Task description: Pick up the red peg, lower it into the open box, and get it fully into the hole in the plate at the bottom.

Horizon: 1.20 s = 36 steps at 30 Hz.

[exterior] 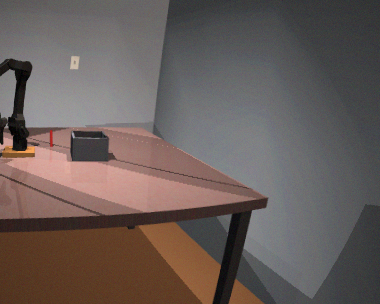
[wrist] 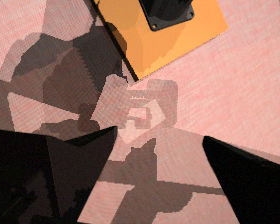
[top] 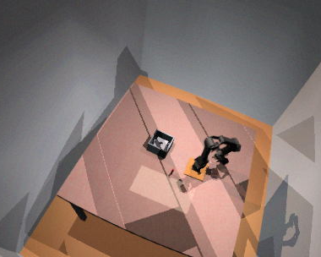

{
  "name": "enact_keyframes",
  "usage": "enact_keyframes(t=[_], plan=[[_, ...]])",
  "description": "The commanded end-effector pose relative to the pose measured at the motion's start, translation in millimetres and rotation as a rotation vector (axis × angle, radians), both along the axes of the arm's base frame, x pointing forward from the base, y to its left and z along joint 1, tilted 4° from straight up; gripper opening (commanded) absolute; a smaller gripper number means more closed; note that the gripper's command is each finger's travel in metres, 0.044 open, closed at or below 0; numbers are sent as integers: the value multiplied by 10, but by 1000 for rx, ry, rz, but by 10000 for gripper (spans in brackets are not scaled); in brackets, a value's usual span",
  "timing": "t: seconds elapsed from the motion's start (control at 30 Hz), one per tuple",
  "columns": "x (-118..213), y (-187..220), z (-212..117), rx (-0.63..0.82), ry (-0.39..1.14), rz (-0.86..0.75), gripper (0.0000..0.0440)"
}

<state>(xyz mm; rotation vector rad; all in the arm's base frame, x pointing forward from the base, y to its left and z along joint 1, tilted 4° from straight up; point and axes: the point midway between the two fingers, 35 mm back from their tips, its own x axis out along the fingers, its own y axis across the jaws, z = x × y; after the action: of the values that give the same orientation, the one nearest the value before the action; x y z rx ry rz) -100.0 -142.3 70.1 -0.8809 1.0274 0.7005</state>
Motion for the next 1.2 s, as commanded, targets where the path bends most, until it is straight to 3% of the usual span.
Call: enact_keyframes(t=[0.0,0.03,0.53,1.17], plan=[[-12,-51,10,-19,17,15,425],[-11,-100,19,-37,32,38,440],[366,-595,281,-226,157,508,440],[1154,-877,763,-493,246,1107,440]])
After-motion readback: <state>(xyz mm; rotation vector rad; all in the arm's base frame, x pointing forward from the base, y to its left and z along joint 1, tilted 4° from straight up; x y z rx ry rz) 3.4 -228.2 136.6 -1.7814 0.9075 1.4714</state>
